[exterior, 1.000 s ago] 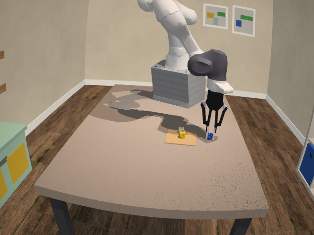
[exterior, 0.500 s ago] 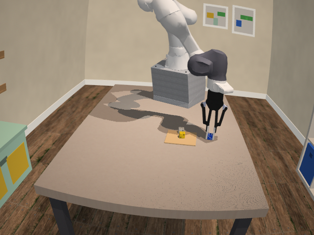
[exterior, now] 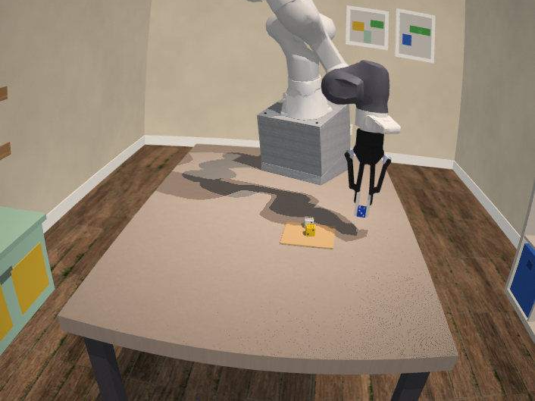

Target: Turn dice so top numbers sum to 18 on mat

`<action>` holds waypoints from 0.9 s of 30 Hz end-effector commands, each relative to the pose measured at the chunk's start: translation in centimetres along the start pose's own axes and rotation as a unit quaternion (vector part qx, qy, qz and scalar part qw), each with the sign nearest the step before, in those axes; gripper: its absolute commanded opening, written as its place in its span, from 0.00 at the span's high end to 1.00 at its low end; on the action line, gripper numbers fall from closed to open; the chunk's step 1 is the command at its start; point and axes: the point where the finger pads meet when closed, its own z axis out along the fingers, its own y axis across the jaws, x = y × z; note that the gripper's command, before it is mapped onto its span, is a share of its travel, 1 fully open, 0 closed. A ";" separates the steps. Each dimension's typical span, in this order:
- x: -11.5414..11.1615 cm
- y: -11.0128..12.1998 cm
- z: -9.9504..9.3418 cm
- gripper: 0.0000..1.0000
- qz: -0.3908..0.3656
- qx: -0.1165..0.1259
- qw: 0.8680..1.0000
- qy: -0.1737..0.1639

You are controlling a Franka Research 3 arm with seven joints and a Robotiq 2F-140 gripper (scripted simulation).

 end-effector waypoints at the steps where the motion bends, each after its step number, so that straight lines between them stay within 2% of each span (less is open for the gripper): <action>1: -0.2 0.1 -2.4 0.87 -0.011 0.000 1.000 -0.008; 7: -0.2 0.1 -3.3 0.87 -0.011 0.000 1.000 -0.008; 16: 0.0 0.3 -3.4 0.87 -0.013 0.000 1.000 -0.008; 17: 0.6 0.9 -3.4 0.87 -0.020 0.000 1.000 -0.008; 19: 3.4 4.5 -3.4 0.87 -0.059 0.000 0.998 -0.009; 22: 3.4 4.5 -3.4 0.87 -0.059 0.000 0.998 -0.009; 23: 5.1 7.0 -3.5 0.87 -0.083 0.001 0.996 -0.009; 27: 5.7 7.8 -3.5 0.87 -0.091 0.001 0.996 -0.009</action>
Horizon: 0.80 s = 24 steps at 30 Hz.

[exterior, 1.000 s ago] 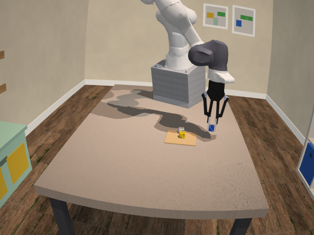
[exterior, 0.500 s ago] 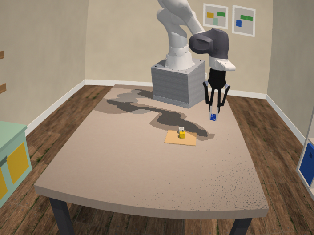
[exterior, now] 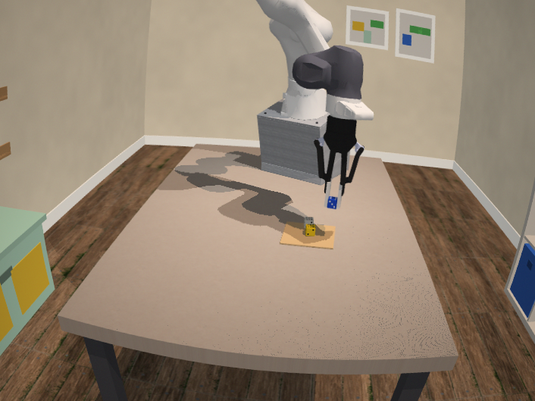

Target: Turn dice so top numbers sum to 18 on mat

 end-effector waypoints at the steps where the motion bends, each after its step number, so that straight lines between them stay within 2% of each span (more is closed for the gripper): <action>1: 0.7 0.4 -0.2 0.87 -0.085 0.012 0.996 -0.013; 9: 2.8 4.3 -0.3 0.87 -0.121 0.012 0.993 -0.011; 24: 2.9 4.4 -0.3 0.87 -0.122 0.012 0.992 -0.011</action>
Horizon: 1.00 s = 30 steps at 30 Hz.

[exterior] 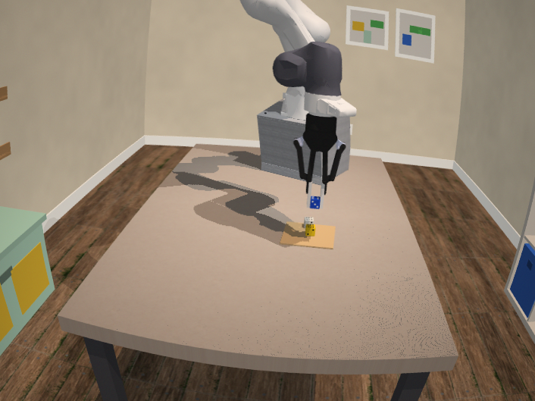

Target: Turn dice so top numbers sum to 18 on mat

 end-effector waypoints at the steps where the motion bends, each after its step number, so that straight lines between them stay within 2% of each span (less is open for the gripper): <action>1: -0.1 0.2 0.1 0.87 -0.027 -0.001 1.000 -0.005; 9: -0.1 0.2 1.2 0.87 -0.027 -0.001 1.000 -0.005; 20: -0.1 0.2 6.2 0.87 -0.027 -0.001 1.000 -0.005; 22: -0.1 0.2 6.2 0.87 -0.027 -0.001 1.000 -0.005; 30: -0.1 0.2 9.1 0.87 -0.027 -0.001 1.000 -0.005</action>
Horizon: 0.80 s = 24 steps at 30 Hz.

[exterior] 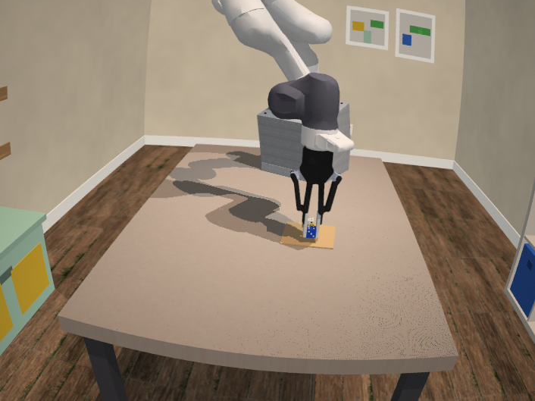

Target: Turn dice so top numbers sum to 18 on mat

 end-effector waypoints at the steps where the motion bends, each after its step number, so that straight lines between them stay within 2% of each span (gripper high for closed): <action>1: 0.3 -0.1 0.9 0.87 0.011 0.000 1.000 0.005; 24: 0.3 -0.1 1.2 0.87 0.011 0.000 1.000 0.005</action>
